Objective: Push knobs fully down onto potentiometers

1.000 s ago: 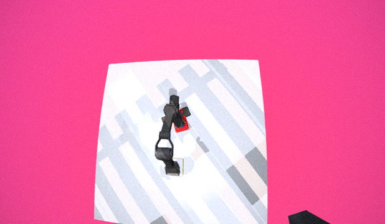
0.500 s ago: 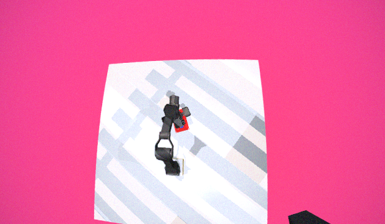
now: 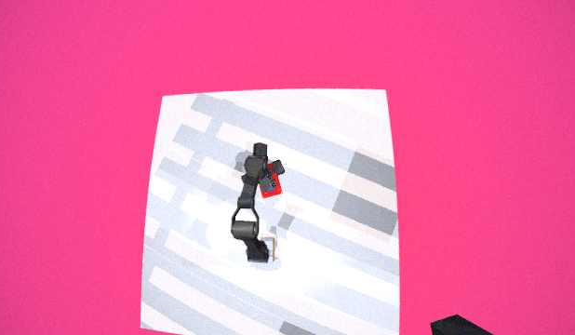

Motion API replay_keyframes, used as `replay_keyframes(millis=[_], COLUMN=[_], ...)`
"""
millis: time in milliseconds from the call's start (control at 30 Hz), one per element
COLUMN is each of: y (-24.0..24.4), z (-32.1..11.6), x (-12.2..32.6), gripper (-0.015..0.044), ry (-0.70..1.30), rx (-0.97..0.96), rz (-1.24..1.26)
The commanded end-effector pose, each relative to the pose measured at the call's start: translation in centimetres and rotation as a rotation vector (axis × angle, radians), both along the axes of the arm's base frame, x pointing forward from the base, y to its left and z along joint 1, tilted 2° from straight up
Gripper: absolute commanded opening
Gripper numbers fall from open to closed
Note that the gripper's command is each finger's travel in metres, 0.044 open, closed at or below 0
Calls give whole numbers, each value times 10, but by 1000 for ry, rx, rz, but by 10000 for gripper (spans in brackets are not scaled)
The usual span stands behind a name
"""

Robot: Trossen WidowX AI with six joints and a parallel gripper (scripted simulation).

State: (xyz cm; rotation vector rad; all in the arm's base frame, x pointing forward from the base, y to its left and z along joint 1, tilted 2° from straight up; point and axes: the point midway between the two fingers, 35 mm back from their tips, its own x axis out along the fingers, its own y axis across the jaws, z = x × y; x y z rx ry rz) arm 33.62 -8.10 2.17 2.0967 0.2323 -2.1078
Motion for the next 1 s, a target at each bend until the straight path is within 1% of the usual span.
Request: replay_keyframes(millis=[0, 967], y=[-1, -1], z=[-6, -12], x=[1, 1], gripper=[0, 0], ry=[4, 4], rx=[-3, -3], rz=[-4, -4])
